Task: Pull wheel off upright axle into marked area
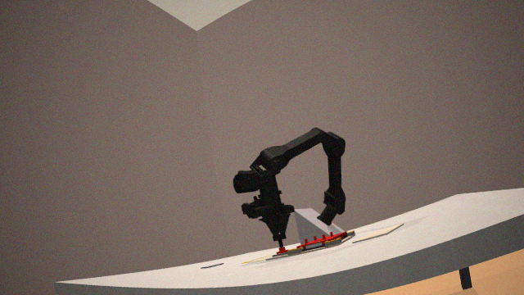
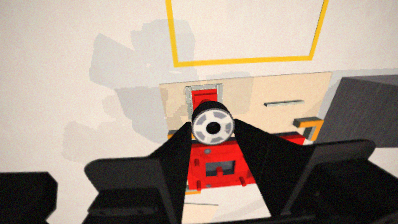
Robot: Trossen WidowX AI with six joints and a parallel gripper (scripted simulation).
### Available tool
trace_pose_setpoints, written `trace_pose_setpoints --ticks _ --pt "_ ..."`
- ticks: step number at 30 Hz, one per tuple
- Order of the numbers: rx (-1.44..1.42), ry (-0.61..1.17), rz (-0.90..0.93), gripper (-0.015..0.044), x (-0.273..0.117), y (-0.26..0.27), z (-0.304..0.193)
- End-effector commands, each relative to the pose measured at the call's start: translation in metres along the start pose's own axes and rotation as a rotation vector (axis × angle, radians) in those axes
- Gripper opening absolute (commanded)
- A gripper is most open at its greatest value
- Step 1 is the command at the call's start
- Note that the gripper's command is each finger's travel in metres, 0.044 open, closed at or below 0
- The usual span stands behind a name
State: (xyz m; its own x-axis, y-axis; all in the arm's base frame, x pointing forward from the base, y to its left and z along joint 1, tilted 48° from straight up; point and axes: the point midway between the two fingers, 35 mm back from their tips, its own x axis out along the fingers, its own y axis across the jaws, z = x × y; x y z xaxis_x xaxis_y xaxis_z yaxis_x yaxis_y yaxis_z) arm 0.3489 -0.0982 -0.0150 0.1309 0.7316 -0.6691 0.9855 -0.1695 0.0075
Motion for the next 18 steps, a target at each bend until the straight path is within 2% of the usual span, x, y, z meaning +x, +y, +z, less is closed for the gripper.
trace_pose_setpoints --ticks 1,18 --pt "-0.010 -0.009 0.012 0.0000 -0.0064 0.0023 -0.0001" --pt "-0.009 -0.008 0.012 0.0000 -0.0120 0.0019 -0.0002"
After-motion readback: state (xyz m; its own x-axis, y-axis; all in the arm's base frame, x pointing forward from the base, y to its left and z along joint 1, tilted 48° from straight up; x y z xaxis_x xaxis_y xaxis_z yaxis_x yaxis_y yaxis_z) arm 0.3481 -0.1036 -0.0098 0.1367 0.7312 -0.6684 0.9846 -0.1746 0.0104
